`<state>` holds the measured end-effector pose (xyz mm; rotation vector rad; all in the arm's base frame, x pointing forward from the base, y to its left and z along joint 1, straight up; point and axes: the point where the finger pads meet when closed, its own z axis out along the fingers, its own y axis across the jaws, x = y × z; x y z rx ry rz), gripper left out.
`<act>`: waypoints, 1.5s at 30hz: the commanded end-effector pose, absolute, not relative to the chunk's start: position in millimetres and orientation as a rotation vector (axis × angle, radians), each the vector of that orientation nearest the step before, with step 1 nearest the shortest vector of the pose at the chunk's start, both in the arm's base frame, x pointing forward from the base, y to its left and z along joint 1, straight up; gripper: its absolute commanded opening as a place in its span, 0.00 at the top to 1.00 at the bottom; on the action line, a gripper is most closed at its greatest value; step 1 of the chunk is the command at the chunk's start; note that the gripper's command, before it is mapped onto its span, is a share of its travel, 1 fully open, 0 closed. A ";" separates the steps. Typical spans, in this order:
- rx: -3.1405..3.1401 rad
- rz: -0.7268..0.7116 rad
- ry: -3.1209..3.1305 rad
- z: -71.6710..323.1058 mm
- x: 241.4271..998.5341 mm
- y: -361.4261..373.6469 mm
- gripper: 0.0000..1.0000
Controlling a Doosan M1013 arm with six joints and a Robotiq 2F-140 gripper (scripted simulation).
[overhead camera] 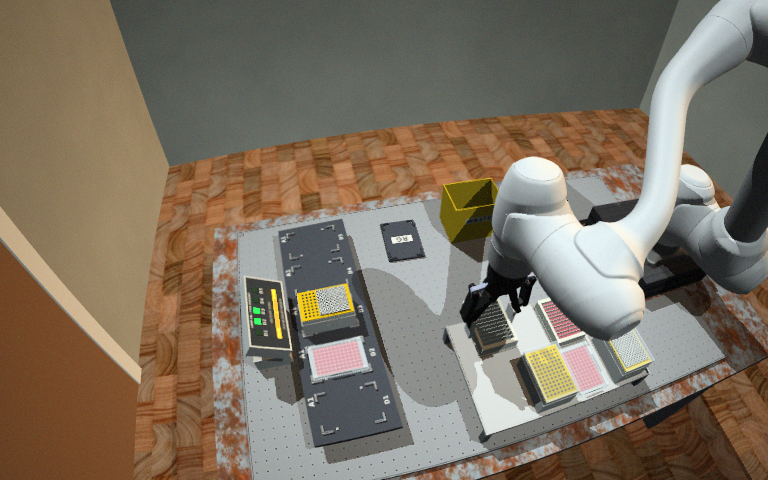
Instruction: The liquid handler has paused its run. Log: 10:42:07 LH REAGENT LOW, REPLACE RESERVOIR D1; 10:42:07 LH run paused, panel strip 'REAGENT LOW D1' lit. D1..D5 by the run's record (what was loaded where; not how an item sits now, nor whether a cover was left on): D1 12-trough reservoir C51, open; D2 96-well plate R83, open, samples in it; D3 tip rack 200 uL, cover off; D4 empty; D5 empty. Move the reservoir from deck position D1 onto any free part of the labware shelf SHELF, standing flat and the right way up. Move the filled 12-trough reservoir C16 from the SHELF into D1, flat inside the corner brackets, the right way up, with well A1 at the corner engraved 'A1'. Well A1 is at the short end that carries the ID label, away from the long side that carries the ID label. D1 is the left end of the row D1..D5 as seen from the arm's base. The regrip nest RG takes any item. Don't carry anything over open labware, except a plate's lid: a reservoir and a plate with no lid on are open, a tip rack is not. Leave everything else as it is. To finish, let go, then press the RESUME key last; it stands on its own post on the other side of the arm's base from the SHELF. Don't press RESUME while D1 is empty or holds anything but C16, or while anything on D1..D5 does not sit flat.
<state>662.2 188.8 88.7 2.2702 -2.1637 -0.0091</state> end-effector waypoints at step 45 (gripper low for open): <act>2.270 -0.009 -2.164 17.3 661.6 188.8 1.00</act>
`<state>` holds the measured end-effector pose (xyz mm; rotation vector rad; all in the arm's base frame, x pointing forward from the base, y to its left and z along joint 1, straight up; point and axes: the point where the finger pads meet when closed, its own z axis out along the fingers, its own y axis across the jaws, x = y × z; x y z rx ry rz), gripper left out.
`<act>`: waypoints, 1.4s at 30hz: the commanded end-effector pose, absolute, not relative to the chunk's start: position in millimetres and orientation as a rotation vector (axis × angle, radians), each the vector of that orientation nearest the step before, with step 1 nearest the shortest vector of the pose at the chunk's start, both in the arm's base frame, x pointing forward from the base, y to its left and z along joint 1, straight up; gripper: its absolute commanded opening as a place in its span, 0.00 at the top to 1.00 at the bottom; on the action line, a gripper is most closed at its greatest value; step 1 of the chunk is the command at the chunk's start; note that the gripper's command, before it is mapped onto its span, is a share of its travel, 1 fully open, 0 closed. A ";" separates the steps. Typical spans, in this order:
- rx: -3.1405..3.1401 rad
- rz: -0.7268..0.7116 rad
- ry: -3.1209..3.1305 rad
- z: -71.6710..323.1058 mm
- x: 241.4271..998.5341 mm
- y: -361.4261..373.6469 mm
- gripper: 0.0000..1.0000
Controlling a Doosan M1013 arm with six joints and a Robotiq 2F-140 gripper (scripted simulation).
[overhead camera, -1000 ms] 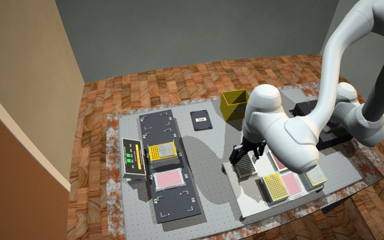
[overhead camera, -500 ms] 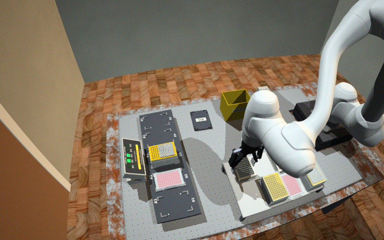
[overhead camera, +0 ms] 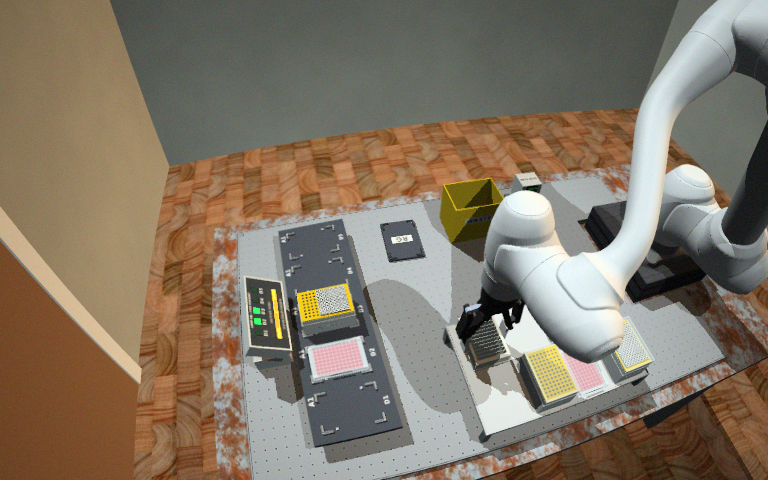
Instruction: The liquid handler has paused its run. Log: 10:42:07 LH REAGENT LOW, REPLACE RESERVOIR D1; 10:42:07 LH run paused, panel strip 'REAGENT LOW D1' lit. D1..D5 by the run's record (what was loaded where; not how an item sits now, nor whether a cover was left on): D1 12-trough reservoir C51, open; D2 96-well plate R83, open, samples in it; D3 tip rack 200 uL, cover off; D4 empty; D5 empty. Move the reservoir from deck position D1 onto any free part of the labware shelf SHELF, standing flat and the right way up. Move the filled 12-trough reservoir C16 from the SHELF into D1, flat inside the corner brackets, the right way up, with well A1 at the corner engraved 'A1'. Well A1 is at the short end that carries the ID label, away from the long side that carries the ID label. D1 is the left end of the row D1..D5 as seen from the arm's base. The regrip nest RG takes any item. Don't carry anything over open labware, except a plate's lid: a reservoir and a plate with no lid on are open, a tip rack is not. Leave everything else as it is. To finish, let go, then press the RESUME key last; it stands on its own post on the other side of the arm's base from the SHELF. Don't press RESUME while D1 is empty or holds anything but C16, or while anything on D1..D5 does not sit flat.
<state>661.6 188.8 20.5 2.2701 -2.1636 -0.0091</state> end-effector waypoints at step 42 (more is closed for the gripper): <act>2.270 -0.009 -2.164 13.3 661.6 188.8 1.00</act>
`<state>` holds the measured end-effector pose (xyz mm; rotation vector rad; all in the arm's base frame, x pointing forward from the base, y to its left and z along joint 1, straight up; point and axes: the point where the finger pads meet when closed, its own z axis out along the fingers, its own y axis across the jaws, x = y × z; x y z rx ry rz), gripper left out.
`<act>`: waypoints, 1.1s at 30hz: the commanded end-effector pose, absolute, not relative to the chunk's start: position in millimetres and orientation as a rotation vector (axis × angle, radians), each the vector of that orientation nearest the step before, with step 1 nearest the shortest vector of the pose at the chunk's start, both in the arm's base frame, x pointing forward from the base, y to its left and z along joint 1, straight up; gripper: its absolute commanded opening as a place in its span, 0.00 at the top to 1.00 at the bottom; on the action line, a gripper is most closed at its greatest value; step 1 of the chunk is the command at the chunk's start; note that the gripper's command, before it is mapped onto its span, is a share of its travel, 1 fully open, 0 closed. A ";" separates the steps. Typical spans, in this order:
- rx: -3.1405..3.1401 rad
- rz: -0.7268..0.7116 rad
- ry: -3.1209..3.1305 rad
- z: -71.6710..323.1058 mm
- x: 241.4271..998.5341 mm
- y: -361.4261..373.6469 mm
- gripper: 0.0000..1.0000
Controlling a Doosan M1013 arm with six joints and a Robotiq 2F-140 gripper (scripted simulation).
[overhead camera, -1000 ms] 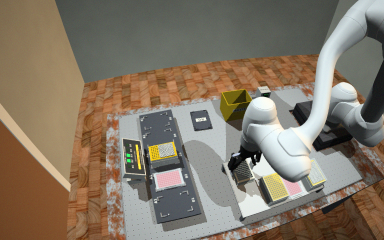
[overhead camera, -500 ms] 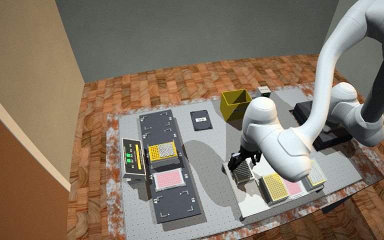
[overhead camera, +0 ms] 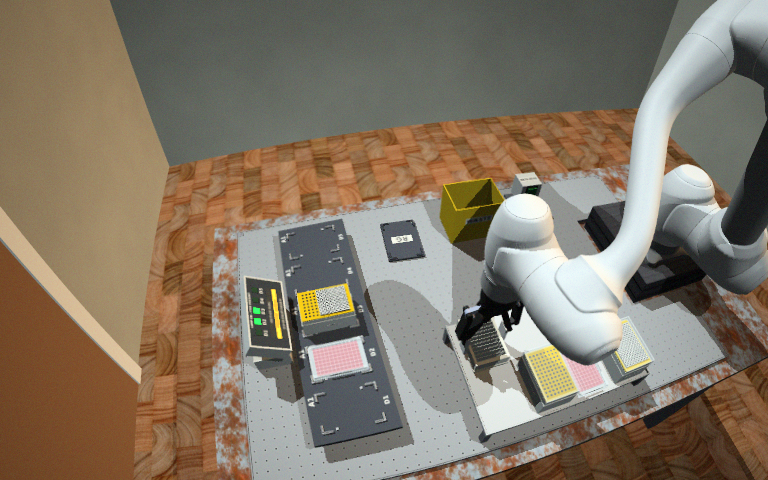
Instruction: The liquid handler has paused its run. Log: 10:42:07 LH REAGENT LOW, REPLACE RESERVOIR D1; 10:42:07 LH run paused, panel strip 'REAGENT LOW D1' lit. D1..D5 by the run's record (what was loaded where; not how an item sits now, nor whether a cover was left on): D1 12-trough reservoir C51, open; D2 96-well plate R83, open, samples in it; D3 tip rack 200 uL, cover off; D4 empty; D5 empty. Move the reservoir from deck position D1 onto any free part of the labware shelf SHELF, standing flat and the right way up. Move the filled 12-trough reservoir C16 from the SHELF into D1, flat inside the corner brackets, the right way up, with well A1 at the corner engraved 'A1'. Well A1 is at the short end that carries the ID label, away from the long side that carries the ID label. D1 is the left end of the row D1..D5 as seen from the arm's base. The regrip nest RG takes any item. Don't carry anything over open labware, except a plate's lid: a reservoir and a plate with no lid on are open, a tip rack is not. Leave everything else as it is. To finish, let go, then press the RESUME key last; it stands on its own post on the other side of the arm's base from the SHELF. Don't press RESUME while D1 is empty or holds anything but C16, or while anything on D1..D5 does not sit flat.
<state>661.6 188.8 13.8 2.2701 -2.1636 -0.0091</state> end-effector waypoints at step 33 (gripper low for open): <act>2.270 -0.009 -2.164 3.7 661.5 188.8 1.00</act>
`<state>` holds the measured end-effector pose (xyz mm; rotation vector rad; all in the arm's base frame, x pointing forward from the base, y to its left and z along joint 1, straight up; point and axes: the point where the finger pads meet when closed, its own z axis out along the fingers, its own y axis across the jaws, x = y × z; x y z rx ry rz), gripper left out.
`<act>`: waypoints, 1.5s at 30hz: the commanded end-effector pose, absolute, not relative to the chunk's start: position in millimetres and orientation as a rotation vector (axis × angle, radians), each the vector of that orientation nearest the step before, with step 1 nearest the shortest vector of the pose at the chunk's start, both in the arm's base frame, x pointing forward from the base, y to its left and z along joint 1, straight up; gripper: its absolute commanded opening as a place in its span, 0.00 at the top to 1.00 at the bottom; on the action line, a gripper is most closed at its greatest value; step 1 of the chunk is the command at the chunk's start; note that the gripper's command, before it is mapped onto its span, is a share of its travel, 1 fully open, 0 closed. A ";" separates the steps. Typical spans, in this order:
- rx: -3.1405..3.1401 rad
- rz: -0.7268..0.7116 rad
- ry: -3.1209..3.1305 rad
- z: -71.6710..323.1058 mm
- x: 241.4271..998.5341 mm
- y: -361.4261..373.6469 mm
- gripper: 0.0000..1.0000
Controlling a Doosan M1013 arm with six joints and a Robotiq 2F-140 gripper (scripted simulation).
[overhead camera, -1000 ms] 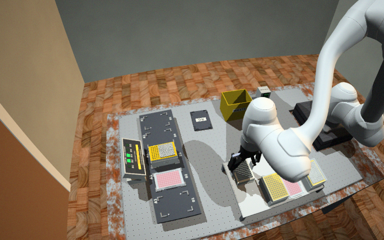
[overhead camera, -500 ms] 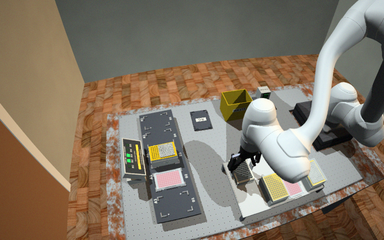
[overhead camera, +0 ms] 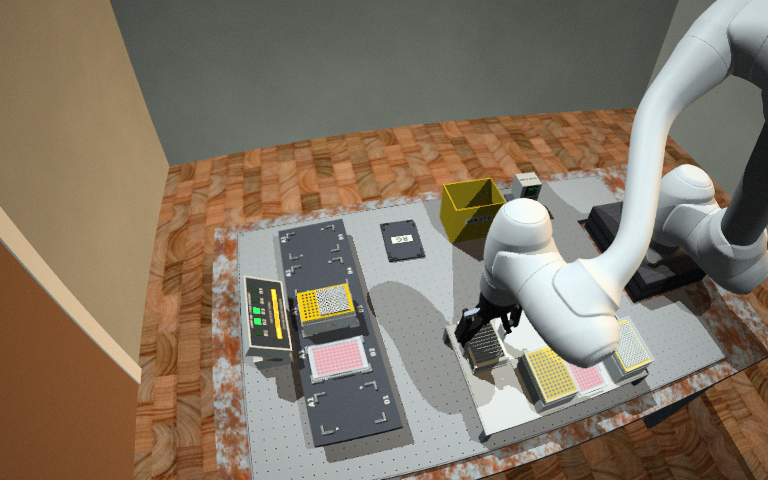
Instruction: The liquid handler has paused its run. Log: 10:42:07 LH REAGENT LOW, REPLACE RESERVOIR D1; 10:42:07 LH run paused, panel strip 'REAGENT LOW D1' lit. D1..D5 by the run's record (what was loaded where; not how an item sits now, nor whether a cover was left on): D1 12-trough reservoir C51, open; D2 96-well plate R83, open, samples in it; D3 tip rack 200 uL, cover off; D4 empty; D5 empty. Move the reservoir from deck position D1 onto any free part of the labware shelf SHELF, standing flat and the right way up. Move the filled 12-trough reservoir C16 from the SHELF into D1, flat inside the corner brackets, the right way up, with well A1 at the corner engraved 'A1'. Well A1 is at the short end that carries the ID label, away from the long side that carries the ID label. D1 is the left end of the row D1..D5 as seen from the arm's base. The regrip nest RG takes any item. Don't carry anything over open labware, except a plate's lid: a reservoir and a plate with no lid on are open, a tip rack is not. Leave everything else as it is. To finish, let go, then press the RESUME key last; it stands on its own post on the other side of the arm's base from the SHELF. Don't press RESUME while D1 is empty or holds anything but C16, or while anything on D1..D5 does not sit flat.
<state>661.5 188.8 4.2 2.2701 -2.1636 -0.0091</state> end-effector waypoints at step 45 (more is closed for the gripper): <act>2.270 -0.009 -2.164 3.2 661.5 188.8 0.23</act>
